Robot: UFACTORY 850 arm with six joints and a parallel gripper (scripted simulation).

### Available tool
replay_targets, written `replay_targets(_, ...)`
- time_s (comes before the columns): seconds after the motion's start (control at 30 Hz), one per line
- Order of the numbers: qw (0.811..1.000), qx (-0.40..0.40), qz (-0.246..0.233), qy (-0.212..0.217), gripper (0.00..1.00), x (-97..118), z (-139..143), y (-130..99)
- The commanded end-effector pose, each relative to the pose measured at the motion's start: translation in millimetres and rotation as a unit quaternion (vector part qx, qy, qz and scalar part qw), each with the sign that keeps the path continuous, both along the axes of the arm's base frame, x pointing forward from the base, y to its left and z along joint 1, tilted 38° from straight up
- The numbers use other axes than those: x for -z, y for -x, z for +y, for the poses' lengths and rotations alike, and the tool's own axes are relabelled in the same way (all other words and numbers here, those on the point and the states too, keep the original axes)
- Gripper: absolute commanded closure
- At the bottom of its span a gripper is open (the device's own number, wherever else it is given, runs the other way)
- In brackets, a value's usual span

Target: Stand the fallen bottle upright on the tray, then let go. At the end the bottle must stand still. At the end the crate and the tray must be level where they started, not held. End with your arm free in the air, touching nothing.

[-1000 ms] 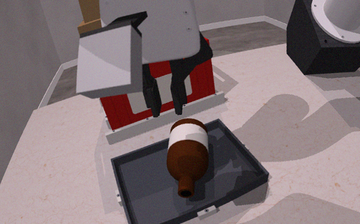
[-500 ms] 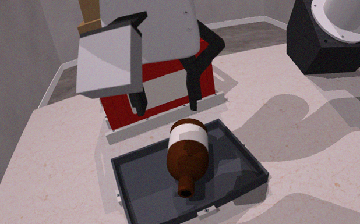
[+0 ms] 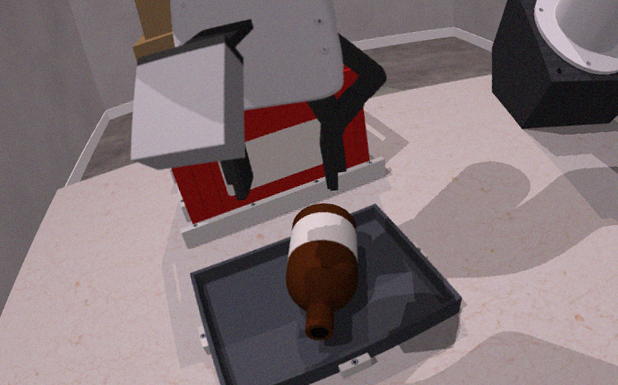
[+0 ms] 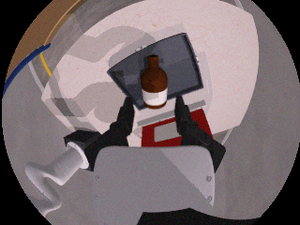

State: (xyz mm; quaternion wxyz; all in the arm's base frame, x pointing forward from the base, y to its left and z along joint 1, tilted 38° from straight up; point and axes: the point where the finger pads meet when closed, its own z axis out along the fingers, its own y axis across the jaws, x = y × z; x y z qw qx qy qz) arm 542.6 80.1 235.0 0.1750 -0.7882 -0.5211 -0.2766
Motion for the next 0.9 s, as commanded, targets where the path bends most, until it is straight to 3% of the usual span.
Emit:
replay_targets(0.0, 1.000, 0.000, -0.001, 0.000, 0.35, -0.7, -0.3, -0.5)
replay_targets(0.4, 1.000, 0.001, 0.003, 0.001, 0.35, 3.6, 2.8, -1.8)
replay_targets(0.87, 1.000, 0.001, 0.003, 0.001, 0.35, 25.0, 18.3, -8.2)
